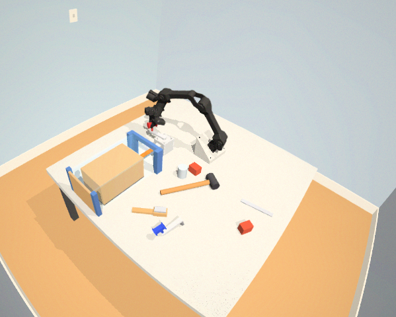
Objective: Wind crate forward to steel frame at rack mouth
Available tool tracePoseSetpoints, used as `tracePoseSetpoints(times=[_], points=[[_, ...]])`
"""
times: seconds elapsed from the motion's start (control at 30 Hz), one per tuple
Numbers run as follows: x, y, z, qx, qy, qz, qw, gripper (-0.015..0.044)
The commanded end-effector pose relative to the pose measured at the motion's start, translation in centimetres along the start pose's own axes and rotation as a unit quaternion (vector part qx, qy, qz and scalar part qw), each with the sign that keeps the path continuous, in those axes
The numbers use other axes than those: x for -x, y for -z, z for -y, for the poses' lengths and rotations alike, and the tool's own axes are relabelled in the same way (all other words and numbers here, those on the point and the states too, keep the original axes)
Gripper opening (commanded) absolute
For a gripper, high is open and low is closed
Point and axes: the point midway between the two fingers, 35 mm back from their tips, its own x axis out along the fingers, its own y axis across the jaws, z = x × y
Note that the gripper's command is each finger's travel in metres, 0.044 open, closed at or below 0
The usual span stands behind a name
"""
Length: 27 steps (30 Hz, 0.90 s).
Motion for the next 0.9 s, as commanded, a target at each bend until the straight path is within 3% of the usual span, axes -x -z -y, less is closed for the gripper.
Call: tracePoseSetpoints(times=[0.0, 0.87], points=[[-1.2, -1.9, -1.7, 0.018, -0.012, 0.006, 1.000, 0.0000], [-1.8, -3.3, -3.5, 0.018, -0.013, 0.006, 1.000, 0.0000]])
